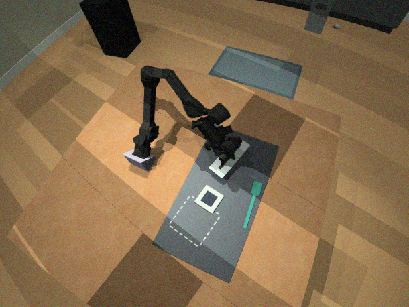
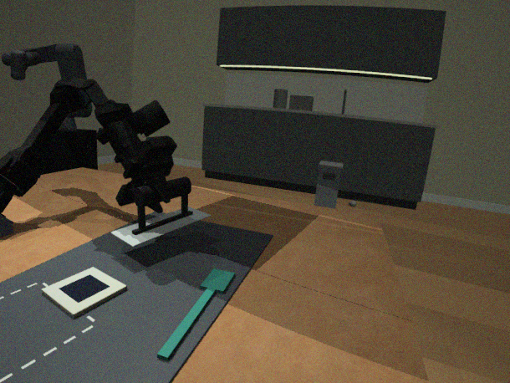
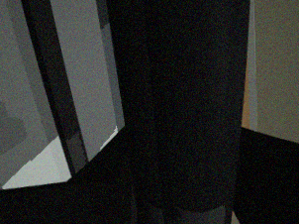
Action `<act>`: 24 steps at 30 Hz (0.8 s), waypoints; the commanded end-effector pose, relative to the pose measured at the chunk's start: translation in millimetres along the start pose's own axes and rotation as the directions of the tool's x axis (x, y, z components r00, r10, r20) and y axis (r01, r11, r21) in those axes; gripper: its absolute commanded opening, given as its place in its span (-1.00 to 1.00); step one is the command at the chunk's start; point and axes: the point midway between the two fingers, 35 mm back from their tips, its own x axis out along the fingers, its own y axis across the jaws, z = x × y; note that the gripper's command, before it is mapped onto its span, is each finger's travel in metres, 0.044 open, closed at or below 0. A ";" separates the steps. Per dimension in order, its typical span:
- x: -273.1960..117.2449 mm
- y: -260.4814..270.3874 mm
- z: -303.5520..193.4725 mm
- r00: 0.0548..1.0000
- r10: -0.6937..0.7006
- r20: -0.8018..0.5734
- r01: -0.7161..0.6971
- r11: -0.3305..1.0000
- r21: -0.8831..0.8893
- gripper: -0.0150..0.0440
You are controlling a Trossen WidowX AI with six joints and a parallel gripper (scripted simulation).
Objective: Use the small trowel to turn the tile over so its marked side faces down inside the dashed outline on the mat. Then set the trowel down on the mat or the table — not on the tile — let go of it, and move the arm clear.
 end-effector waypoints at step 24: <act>28.3 -13.8 -39.1 0.993 -0.016 0.120 0.020 0.999 -0.029 -0.49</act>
